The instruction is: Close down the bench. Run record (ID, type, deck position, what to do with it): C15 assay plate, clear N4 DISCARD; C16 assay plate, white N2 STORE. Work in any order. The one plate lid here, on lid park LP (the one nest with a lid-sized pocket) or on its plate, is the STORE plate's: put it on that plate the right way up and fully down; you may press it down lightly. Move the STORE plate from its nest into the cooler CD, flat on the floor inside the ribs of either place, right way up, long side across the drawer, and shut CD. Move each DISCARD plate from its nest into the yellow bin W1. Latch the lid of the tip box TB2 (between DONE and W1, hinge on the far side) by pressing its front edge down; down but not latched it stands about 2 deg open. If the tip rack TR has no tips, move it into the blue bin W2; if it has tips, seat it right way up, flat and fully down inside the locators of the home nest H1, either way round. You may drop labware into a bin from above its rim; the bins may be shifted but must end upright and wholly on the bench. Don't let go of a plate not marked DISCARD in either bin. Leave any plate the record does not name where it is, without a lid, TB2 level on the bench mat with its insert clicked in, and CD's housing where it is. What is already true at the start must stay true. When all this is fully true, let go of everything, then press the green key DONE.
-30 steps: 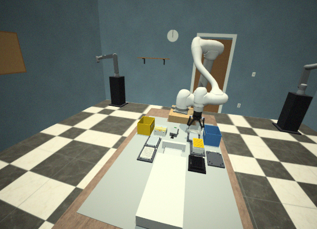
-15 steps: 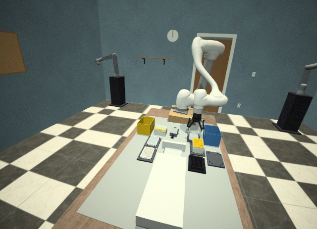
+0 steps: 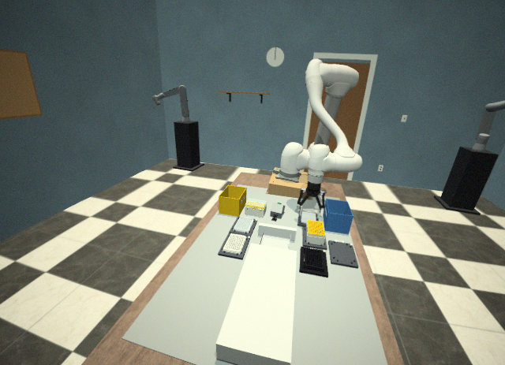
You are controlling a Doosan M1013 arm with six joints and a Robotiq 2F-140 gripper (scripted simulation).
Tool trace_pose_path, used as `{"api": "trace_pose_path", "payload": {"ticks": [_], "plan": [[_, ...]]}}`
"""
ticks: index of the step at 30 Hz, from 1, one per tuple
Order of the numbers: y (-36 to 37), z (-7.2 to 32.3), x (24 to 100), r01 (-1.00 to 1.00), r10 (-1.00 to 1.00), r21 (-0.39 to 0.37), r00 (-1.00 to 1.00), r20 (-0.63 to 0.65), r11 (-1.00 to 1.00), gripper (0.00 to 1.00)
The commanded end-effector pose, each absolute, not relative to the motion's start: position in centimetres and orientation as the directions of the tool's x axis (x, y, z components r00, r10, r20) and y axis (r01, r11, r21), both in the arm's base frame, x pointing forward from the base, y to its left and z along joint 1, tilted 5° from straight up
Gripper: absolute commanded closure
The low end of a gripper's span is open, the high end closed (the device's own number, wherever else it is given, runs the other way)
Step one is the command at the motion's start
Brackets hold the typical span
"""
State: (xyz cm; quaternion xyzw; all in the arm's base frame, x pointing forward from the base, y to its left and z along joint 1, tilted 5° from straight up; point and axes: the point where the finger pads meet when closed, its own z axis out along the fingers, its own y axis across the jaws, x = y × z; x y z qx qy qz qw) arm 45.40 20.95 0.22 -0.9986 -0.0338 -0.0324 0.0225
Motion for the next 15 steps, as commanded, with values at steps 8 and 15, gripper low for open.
{"api": "trace_pose_path", "payload": {"ticks": [8, 15], "plan": [[21.0, -1.1, 45.5, 0.069, 0.066, -0.043, 0.996, 0.066, -0.997, 0.34], [21.0, -1.5, 45.5, 0.069, 0.066, -0.043, 0.996, 0.066, -0.997, 0.34]]}}
